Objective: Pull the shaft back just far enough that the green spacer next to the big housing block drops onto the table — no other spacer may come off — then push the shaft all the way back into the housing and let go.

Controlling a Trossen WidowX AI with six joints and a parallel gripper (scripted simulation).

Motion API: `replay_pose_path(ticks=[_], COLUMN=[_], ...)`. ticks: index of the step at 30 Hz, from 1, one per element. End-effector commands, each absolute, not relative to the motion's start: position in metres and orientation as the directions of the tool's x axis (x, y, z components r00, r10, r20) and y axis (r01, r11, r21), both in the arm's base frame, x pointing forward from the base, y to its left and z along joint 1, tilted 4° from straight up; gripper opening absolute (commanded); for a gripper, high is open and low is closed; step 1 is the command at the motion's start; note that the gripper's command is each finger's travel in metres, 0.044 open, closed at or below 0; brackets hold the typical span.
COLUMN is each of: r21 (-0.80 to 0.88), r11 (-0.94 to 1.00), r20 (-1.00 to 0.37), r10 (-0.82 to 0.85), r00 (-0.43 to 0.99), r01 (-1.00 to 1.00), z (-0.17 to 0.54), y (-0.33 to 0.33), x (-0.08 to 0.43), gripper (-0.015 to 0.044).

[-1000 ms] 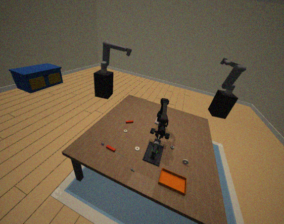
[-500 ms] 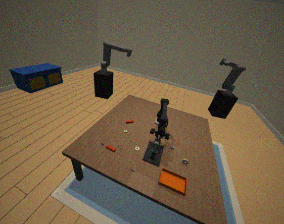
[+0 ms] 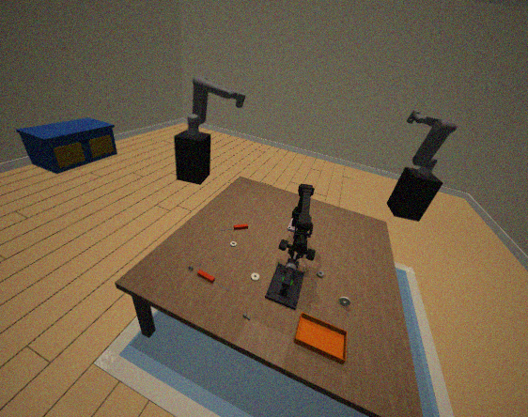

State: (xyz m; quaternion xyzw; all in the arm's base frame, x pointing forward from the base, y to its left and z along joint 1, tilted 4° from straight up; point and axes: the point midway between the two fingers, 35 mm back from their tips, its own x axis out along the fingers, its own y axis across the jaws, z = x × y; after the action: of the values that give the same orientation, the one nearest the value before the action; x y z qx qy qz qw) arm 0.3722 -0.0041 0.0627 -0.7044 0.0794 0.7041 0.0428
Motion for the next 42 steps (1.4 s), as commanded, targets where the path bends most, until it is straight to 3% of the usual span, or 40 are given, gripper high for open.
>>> replay_pose_path(ticks=[1, 32, 42], r21=[0.055, 0.055, 0.053], r11=[-0.984, -0.984, -0.984], r20=[-0.998, -0.998, -0.999], r10=[-0.057, -0.057, -0.052], r00=[0.005, 0.005, -0.007], r01=[-0.170, -0.170, -0.171], z=[0.0628, 0.0630, 0.0627], y=[-0.0053, -0.0060, -0.0049], x=[0.3759, 0.3804, 0.3766], gripper=[0.0000, 0.0000, 0.0263])
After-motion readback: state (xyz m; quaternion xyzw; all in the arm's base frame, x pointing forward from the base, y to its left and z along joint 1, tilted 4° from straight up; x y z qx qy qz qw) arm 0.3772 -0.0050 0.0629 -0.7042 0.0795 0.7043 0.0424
